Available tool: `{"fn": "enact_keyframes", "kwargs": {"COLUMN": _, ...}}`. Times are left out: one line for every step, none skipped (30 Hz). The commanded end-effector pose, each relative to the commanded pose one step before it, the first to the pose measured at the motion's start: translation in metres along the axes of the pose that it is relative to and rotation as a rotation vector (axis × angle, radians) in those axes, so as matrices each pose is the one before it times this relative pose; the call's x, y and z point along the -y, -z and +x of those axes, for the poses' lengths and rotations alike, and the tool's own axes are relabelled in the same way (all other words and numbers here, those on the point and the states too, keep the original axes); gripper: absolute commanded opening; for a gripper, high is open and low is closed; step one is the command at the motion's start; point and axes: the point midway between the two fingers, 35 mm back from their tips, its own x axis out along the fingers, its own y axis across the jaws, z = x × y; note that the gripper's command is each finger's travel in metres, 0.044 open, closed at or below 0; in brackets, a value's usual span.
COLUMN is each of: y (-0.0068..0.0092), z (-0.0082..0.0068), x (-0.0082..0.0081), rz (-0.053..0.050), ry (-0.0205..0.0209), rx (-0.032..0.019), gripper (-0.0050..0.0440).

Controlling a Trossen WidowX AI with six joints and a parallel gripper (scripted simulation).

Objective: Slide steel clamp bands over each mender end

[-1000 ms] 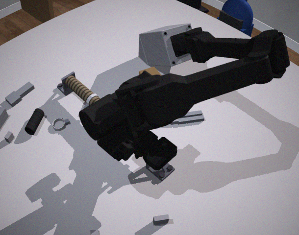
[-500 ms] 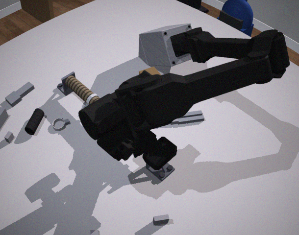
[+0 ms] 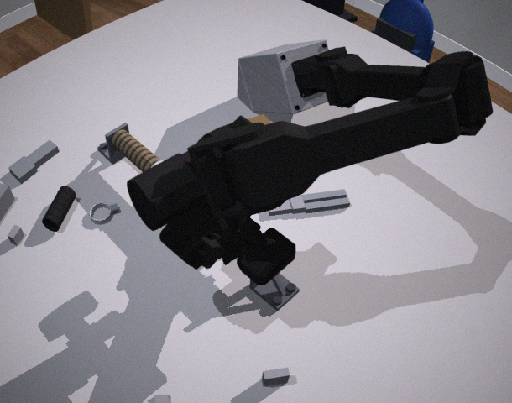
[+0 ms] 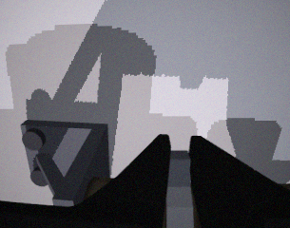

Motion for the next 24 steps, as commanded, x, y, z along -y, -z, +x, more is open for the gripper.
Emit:
{"fn": "enact_keyframes", "kwargs": {"y": -0.00025, "z": 0.00013, "x": 0.00634, "rz": 0.0063, "ry": -0.0015, "rx": 0.00042, "gripper": 0.0}}
{"fn": "enact_keyframes", "kwargs": {"y": 0.0, "z": 0.0, "x": 0.00106, "rz": 0.0, "ry": 0.0, "rx": -0.00001, "gripper": 0.0}}
{"fn": "enact_keyframes", "kwargs": {"y": 0.0, "z": 0.0, "x": 0.00107, "rz": 0.0, "ry": 0.0, "rx": 0.0, "gripper": 0.0}}
{"fn": "enact_keyframes", "kwargs": {"y": 0.0, "z": 0.0, "x": 0.00107, "rz": 0.0, "ry": 0.0, "rx": 0.0, "gripper": 0.0}}
{"fn": "enact_keyframes", "kwargs": {"y": 0.0, "z": 0.0, "x": 0.00107, "rz": 0.0, "ry": 0.0, "rx": 0.0, "gripper": 0.0}}
{"fn": "enact_keyframes", "kwargs": {"y": 0.0, "z": 0.0, "x": 0.00107, "rz": 0.0, "ry": 0.0, "rx": 0.0, "gripper": 0.0}}
{"fn": "enact_keyframes", "kwargs": {"y": 0.0, "z": 0.0, "x": 0.00107, "rz": 0.0, "ry": 0.0, "rx": 0.0, "gripper": 0.0}}
{"fn": "enact_keyframes", "kwargs": {"y": 0.0, "z": 0.0, "x": 0.0, "rz": 0.0, "ry": 0.0, "rx": 0.0, "gripper": 0.0}}
{"fn": "enact_keyframes", "kwargs": {"y": 0.0, "z": 0.0, "x": 0.0, "rz": 0.0, "ry": 0.0, "rx": 0.0, "gripper": 0.0}}
{"fn": "enact_keyframes", "kwargs": {"y": 0.0, "z": 0.0, "x": 0.00116, "rz": 0.0, "ry": 0.0, "rx": 0.0, "gripper": 0.0}}
{"fn": "enact_keyframes", "kwargs": {"y": 0.0, "z": 0.0, "x": 0.00112, "rz": 0.0, "ry": 0.0, "rx": 0.0, "gripper": 0.0}}
{"fn": "enact_keyframes", "kwargs": {"y": 0.0, "z": 0.0, "x": 0.00123, "rz": 0.0, "ry": 0.0, "rx": 0.0, "gripper": 0.0}}
{"fn": "enact_keyframes", "kwargs": {"y": 0.0, "z": 0.0, "x": 0.00118, "rz": 0.0, "ry": 0.0, "rx": 0.0, "gripper": 0.0}}
{"fn": "enact_keyframes", "kwargs": {"y": 0.0, "z": 0.0, "x": 0.00111, "rz": 0.0, "ry": 0.0, "rx": 0.0, "gripper": 0.0}}
{"fn": "enact_keyframes", "kwargs": {"y": 0.0, "z": 0.0, "x": 0.00107, "rz": 0.0, "ry": 0.0, "rx": 0.0, "gripper": 0.0}}
{"fn": "enact_keyframes", "kwargs": {"y": 0.0, "z": 0.0, "x": 0.00105, "rz": 0.0, "ry": 0.0, "rx": 0.0, "gripper": 0.0}}
{"fn": "enact_keyframes", "kwargs": {"y": 0.0, "z": 0.0, "x": 0.00104, "rz": 0.0, "ry": 0.0, "rx": 0.0, "gripper": 0.0}}
{"fn": "enact_keyframes", "kwargs": {"y": 0.0, "z": 0.0, "x": 0.00105, "rz": 0.0, "ry": 0.0, "rx": 0.0, "gripper": 0.0}}
{"fn": "enact_keyframes", "kwargs": {"y": 0.0, "z": 0.0, "x": 0.00106, "rz": 0.0, "ry": 0.0, "rx": 0.0, "gripper": 0.0}}
{"fn": "enact_keyframes", "kwargs": {"y": 0.0, "z": 0.0, "x": 0.00107, "rz": 0.0, "ry": 0.0, "rx": 0.0, "gripper": 0.0}}
{"fn": "enact_keyframes", "kwargs": {"y": 0.0, "z": 0.0, "x": 0.00107, "rz": 0.0, "ry": 0.0, "rx": 0.0, "gripper": 0.0}}
{"fn": "enact_keyframes", "kwargs": {"y": 0.0, "z": 0.0, "x": 0.00107, "rz": 0.0, "ry": 0.0, "rx": 0.0, "gripper": 0.0}}
{"fn": "enact_keyframes", "kwargs": {"y": 0.0, "z": 0.0, "x": 0.00107, "rz": 0.0, "ry": 0.0, "rx": 0.0, "gripper": 0.0}}
{"fn": "enact_keyframes", "kwargs": {"y": 0.0, "z": 0.0, "x": 0.00107, "rz": 0.0, "ry": 0.0, "rx": 0.0, "gripper": 0.0}}
